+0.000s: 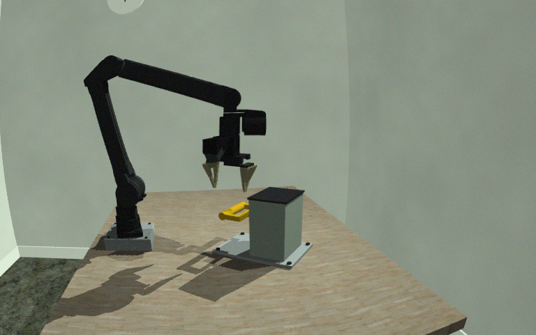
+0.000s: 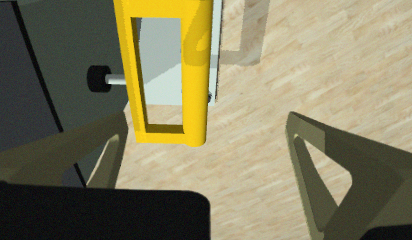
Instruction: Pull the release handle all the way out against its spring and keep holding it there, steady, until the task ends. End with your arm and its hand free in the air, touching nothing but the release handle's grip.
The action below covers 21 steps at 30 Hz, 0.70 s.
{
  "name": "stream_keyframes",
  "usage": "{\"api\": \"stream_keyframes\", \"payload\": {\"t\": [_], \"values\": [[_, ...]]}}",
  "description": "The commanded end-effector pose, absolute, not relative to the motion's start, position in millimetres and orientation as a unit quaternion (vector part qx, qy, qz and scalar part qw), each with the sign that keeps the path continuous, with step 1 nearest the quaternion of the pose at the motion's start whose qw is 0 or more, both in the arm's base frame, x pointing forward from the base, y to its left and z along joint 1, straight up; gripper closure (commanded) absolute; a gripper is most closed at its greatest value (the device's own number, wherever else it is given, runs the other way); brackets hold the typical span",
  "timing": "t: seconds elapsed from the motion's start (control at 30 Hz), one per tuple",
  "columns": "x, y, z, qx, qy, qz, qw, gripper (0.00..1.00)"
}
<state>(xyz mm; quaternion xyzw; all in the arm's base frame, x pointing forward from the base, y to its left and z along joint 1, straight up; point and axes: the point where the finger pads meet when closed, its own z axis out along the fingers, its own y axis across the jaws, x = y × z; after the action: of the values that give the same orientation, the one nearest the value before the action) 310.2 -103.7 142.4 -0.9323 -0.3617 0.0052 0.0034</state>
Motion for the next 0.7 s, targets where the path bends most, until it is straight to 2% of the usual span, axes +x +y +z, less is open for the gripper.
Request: {"api": "stream_keyframes", "payload": {"t": [0.0, 0.5, 0.57, 0.6, 0.67], "values": [[332.7, -113.9, 163.9, -0.939, -0.345, -0.011, -0.011, 0.0], [336.7, -115.6, 167.6, -0.941, -0.338, -0.012, -0.015, 0.0], [318.4, -107.2, 150.8, -0.935, -0.355, -0.001, -0.004, 0.0], [318.4, -107.2, 150.8, -0.935, -0.355, -0.001, -0.004, 1.0], [318.4, -107.2, 150.8, -0.935, -0.355, -0.001, -0.004, 1.0]]}}
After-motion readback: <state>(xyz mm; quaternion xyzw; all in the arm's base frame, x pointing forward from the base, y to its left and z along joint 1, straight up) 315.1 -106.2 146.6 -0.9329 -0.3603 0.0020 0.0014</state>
